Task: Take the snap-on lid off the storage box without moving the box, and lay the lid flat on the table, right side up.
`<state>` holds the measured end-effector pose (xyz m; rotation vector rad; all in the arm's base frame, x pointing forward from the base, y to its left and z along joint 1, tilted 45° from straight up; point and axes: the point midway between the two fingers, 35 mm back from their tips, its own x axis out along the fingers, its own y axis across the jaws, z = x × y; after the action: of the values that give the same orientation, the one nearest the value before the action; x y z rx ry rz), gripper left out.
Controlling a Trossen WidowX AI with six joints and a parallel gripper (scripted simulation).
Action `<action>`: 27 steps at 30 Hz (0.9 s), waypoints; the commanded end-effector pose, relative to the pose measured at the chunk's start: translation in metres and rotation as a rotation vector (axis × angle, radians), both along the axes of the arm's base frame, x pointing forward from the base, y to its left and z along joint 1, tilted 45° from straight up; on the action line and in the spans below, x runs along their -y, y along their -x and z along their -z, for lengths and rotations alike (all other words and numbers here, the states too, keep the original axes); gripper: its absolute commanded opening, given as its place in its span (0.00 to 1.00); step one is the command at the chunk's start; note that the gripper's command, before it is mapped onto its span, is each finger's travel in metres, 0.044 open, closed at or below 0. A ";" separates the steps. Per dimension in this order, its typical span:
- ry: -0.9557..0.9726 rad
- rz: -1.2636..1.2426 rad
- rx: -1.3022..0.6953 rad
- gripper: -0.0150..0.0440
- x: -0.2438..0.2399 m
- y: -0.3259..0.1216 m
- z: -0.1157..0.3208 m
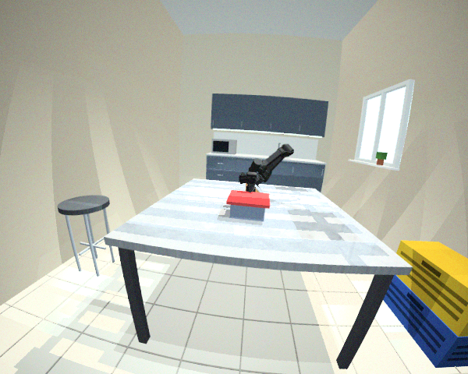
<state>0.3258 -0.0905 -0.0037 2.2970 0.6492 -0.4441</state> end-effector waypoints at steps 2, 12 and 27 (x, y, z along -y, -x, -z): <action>-0.001 0.002 -0.001 0.25 0.000 -0.001 0.000; -0.001 0.002 -0.001 0.25 0.000 -0.002 0.000; -0.002 0.000 -0.003 0.25 0.003 -0.002 -0.002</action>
<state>0.3276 -0.0911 -0.0034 2.2984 0.6493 -0.4463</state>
